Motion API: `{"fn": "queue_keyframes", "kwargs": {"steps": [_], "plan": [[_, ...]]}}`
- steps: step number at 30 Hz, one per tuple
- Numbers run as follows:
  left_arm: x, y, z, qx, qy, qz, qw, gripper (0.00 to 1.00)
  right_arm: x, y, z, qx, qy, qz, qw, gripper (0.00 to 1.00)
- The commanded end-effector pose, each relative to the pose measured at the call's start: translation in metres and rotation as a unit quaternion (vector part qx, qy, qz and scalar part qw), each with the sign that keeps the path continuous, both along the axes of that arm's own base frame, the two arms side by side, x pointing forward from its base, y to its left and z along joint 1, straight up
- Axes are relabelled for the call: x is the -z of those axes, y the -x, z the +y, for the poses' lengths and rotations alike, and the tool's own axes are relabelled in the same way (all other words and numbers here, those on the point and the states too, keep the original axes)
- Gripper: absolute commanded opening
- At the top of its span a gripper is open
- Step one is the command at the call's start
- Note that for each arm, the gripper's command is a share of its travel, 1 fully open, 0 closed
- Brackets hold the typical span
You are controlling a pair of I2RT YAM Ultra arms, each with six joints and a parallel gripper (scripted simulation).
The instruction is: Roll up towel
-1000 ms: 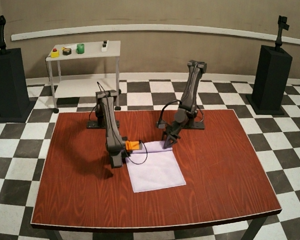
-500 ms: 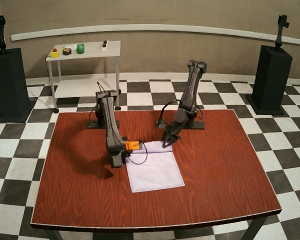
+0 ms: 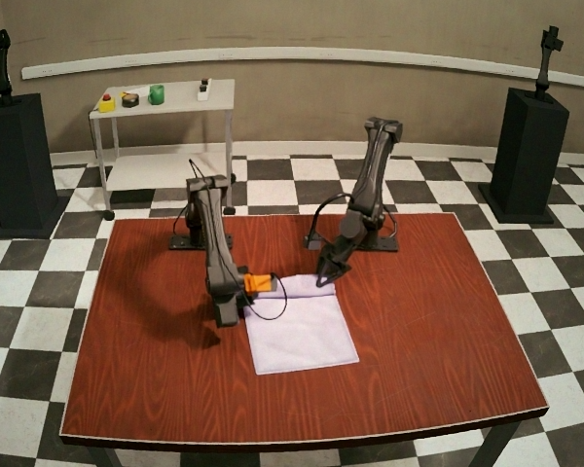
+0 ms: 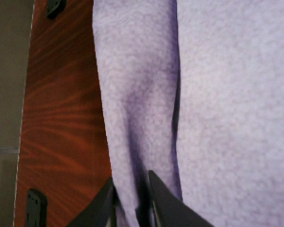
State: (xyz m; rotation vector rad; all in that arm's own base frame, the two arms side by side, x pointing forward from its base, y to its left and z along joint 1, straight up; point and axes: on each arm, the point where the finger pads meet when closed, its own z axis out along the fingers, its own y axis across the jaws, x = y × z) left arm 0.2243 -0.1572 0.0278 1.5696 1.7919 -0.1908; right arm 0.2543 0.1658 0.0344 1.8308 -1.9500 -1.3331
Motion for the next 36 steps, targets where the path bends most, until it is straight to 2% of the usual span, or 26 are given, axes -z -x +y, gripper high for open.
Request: {"fn": "queue_keyframes", "kwargs": {"steps": [1,8,10,17,27,36], "plan": [[0.004,0.002,-0.001,0.003,0.001,0.001,1.000,0.22,0.015,-0.002,-0.003,-0.015,0.016,-0.007,1.000,0.26],[0.004,0.002,-0.001,0.003,0.001,0.001,1.000,0.22,0.009,-0.002,-0.003,-0.015,0.016,-0.007,1.000,0.55],[0.004,0.002,-0.001,0.003,0.001,0.001,1.000,0.22,0.009,-0.002,-0.003,-0.015,0.016,-0.007,1.000,0.55],[0.004,0.002,-0.001,0.003,0.001,0.001,1.000,0.22,0.003,-0.002,-0.003,-0.015,0.016,-0.007,1.000,0.85],[0.003,0.002,-0.001,0.003,0.007,0.035,0.999,0.22,-0.015,-0.021,-0.016,-0.015,0.016,-0.007,1.000,0.85],[0.001,0.002,-0.001,0.003,0.024,0.132,0.991,0.22,-0.039,-0.047,-0.034,-0.015,0.016,-0.007,1.000,0.85]]}}
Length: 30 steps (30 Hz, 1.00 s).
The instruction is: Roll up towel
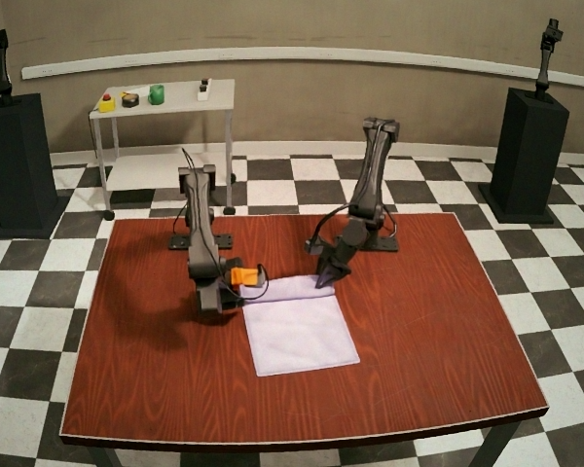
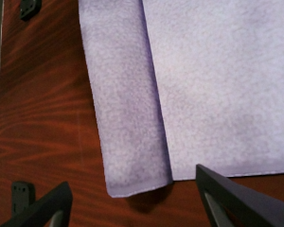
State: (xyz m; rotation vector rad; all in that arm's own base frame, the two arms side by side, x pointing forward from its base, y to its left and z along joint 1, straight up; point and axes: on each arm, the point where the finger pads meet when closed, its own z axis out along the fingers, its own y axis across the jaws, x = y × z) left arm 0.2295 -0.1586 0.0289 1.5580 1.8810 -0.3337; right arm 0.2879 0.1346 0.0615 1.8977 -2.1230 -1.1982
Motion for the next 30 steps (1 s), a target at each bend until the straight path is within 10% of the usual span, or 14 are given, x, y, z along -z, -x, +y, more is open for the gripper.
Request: {"fn": "queue_keyframes", "kwargs": {"steps": [1,16,30], "plan": [[0.002,0.008,0.001,0.006,0.008,0.079,0.997,0.22,-0.013,-0.014,-0.003,-0.052,-0.005,0.066,0.996,0.85],[-0.002,0.008,0.001,0.007,0.043,0.272,0.961,0.22,-0.017,0.003,0.009,-0.034,-0.039,-0.117,0.992,0.90],[-0.005,0.008,0.001,0.007,0.070,0.419,0.905,0.22,-0.023,0.028,0.026,-0.005,-0.087,-0.379,0.921,0.95]]}}
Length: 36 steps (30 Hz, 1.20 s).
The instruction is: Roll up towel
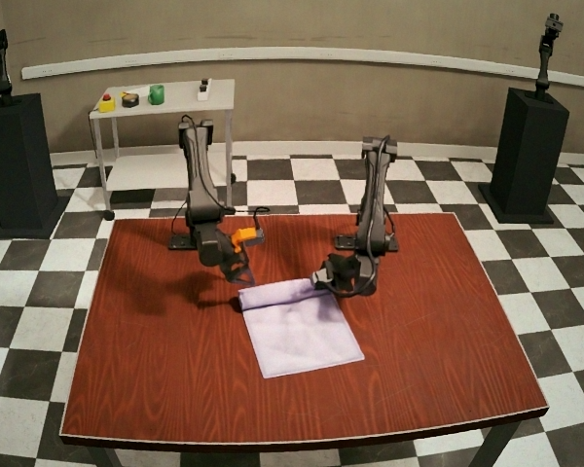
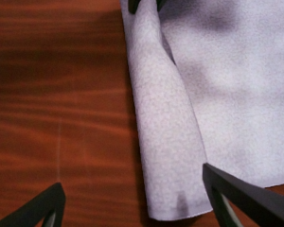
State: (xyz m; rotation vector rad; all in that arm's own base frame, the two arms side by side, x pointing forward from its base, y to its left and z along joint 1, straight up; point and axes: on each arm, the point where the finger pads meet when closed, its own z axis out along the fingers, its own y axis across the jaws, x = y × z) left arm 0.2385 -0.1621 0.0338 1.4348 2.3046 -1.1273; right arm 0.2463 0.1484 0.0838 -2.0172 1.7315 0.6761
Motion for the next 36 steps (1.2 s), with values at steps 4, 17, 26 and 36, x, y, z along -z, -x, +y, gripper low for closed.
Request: {"fn": "queue_keyframes", "kwargs": {"steps": [4,17,26,36], "plan": [[-0.001,0.017,0.004,0.015,0.008,0.106,0.994,0.22,-0.002,-0.008,0.016,0.032,-0.047,-0.154,0.986,0.96],[0.003,0.017,0.004,0.016,0.013,0.132,0.991,0.22,-0.003,-0.011,0.016,0.014,-0.055,-0.174,0.983,0.98],[0.010,0.017,0.004,0.016,0.013,0.132,0.991,0.22,0.003,-0.017,0.015,-0.014,-0.060,-0.173,0.983,0.98],[0.010,0.017,0.004,0.016,0.013,0.132,0.991,0.22,0.039,-0.014,0.015,-0.015,-0.060,-0.173,0.983,0.98]]}}
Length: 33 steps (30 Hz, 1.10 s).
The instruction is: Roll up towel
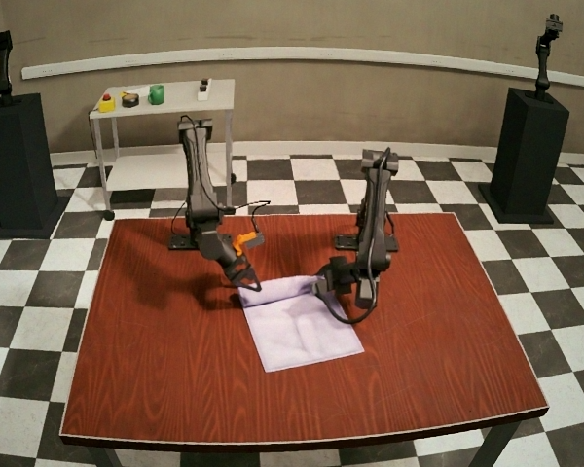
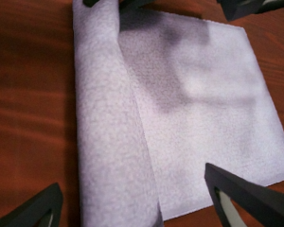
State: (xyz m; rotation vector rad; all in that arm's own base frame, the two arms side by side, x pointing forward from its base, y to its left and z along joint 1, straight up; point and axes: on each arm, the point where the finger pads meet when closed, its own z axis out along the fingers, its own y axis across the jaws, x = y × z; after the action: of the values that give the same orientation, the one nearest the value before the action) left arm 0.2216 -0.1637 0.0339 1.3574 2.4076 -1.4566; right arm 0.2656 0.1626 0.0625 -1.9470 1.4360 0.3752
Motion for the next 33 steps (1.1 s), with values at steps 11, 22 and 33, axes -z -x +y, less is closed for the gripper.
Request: {"fn": "queue_keyframes", "kwargs": {"steps": [11,22,33], "plan": [[0.010,0.000,0.006,0.010,-0.016,0.000,1.000,0.22,0.033,0.006,0.001,-0.005,-0.007,0.005,1.000,0.85],[0.010,0.000,0.006,0.010,-0.016,0.000,1.000,0.22,0.033,0.006,0.001,-0.005,-0.007,0.005,1.000,0.38],[0.010,0.000,0.006,0.010,-0.016,0.000,1.000,0.26,0.033,0.006,0.001,-0.005,-0.007,0.005,1.000,0.22]]}}
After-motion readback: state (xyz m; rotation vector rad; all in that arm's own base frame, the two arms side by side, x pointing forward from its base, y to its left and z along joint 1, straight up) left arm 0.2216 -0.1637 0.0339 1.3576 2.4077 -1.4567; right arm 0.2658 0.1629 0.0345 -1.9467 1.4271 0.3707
